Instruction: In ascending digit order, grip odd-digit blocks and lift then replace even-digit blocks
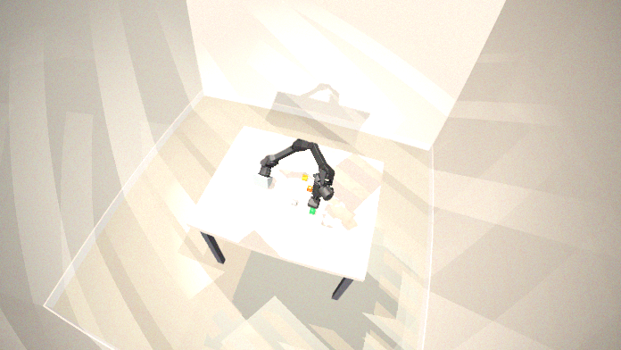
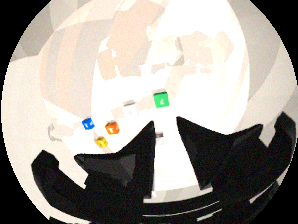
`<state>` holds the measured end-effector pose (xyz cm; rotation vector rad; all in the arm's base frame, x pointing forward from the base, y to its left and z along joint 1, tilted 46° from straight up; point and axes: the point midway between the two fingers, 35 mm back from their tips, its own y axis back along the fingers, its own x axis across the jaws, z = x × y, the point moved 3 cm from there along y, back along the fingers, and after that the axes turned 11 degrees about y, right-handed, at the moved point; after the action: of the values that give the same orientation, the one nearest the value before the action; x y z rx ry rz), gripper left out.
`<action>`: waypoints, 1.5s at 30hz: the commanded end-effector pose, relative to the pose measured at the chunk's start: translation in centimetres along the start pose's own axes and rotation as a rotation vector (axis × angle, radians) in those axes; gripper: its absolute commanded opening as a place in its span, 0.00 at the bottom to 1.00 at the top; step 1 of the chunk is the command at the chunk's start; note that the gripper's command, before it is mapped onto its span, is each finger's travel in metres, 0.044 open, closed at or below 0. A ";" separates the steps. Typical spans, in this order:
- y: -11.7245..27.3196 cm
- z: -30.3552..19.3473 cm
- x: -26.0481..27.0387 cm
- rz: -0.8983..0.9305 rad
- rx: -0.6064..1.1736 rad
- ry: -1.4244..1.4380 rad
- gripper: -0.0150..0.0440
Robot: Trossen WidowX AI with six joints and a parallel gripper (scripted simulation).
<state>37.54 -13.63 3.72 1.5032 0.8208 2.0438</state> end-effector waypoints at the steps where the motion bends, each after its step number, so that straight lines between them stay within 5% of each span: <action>1: -0.7 0.3 -0.1 -0.009 -0.002 0.017 0.55; 6: -7.1 0.4 -0.1 -0.006 -0.004 0.018 0.77; 10: -7.9 0.3 0.0 -0.005 -0.004 0.018 0.93; 35: -11.5 0.3 0.0 -0.003 -0.005 0.018 0.93; 45: -11.5 0.3 0.0 -0.003 -0.005 0.018 0.49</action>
<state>38.16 -5.47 -4.29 1.4738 0.8313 2.0613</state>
